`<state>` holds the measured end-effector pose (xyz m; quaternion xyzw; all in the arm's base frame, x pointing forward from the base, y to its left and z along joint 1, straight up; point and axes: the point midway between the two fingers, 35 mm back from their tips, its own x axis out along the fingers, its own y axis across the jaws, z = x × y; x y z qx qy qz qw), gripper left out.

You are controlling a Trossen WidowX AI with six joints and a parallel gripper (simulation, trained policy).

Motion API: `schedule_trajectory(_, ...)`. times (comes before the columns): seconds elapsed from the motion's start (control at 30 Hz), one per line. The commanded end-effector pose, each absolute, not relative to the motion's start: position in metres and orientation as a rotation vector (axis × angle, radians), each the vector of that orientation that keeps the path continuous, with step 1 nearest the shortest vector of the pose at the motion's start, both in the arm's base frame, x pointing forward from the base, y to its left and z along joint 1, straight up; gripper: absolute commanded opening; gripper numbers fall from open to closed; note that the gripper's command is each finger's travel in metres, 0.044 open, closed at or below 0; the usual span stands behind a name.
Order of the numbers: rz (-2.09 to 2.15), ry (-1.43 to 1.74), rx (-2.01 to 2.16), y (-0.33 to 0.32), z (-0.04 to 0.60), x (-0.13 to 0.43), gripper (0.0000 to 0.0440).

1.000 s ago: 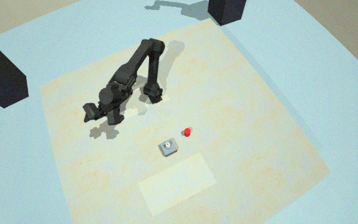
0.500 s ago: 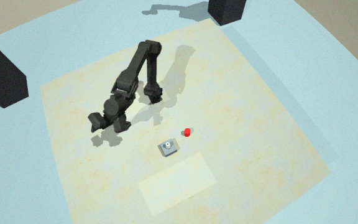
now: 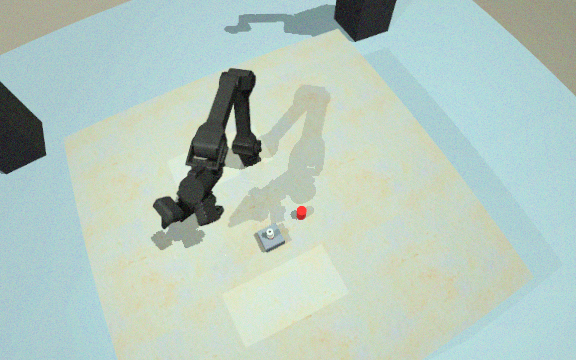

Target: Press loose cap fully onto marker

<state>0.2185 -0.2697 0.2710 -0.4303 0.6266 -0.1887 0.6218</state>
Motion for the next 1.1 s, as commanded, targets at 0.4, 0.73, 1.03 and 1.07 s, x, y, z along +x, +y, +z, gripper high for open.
schedule_trajectory(0.4,-0.313,1.386,-0.916,-0.243,0.246,0.265,0.0316)
schedule_trajectory(0.73,-0.237,1.369,-0.867,-0.221,0.23,0.288,0.0317)
schedule_trajectory(1.03,-0.169,1.36,-0.818,-0.199,0.216,0.306,0.0318)
schedule_trajectory(1.07,-0.161,1.36,-0.813,-0.196,0.214,0.308,0.0318)
